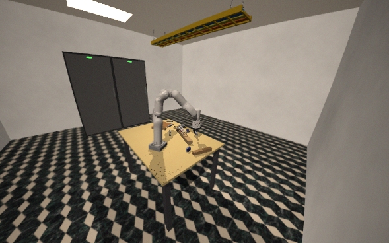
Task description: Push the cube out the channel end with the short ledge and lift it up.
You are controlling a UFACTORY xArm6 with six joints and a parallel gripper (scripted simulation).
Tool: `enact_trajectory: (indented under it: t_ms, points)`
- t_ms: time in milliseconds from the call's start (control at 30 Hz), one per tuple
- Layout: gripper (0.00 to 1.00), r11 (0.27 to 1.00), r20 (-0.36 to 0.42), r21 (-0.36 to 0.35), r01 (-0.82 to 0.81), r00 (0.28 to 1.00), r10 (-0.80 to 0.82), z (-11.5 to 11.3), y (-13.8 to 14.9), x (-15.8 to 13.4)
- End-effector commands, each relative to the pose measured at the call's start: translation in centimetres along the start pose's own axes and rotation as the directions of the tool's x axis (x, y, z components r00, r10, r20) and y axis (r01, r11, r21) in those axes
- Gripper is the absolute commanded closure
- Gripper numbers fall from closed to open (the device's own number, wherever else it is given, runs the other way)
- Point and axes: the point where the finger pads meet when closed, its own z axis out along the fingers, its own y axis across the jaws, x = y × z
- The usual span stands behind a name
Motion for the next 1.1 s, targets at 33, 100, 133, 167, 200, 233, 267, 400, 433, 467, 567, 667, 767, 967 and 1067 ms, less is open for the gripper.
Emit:
enact_trajectory:
  t_ms: [33, 100, 133, 167, 200, 233, 267, 400, 433, 467, 567, 667, 767, 967, 1067]
  points:
    - [1.0, 0.985, -0.007, -0.046, 0.168, 0.986, -0.169, 0.1, -7.6, 1.4]
    - [1.0, 0.983, -0.006, -0.046, 0.176, 0.984, -0.177, 0.2, -9.2, 1.6]
    - [1.0, 0.983, -0.006, -0.046, 0.176, 0.984, -0.177, 0.2, -9.2, 1.6]
    - [1.0, 0.983, -0.006, -0.046, 0.176, 0.984, -0.177, 0.3, -9.2, 1.6]
    - [1.0, 0.983, -0.006, -0.046, 0.176, 0.984, -0.177, 0.6, -9.2, 1.6]
    - [1.0, 0.983, -0.006, -0.046, 0.176, 0.984, -0.177, 1.1, -9.2, 1.6]
    - [1.0, 0.983, -0.006, -0.046, 0.176, 0.984, -0.177, 1.7, -9.1, 1.6]
    - [1.0, 0.983, -0.006, -0.046, 0.176, 0.984, -0.177, 4.2, -9.1, 1.7]
    - [1.0, 0.983, -0.006, -0.046, 0.176, 0.984, -0.177, 4.2, -9.1, 1.7]
    - [1.0, 0.983, -0.006, -0.046, 0.176, 0.984, -0.177, 4.2, -9.1, 1.7]
    - [1.0, 0.983, -0.006, -0.046, 0.176, 0.984, -0.177, 4.6, -9.1, 1.7]
    - [1.0, 0.983, -0.006, -0.046, 0.176, 0.984, -0.177, 4.7, -9.1, 1.7]
    - [1.0, 0.983, -0.006, -0.046, 0.176, 0.984, -0.177, 5.1, -9.0, 1.7]
    - [1.0, 0.983, -0.006, -0.046, 0.176, 0.984, -0.177, 6.5, -9.0, 1.7]
    - [1.0, 0.983, -0.006, -0.046, 0.176, 0.984, -0.177, 6.7, -9.0, 1.7]
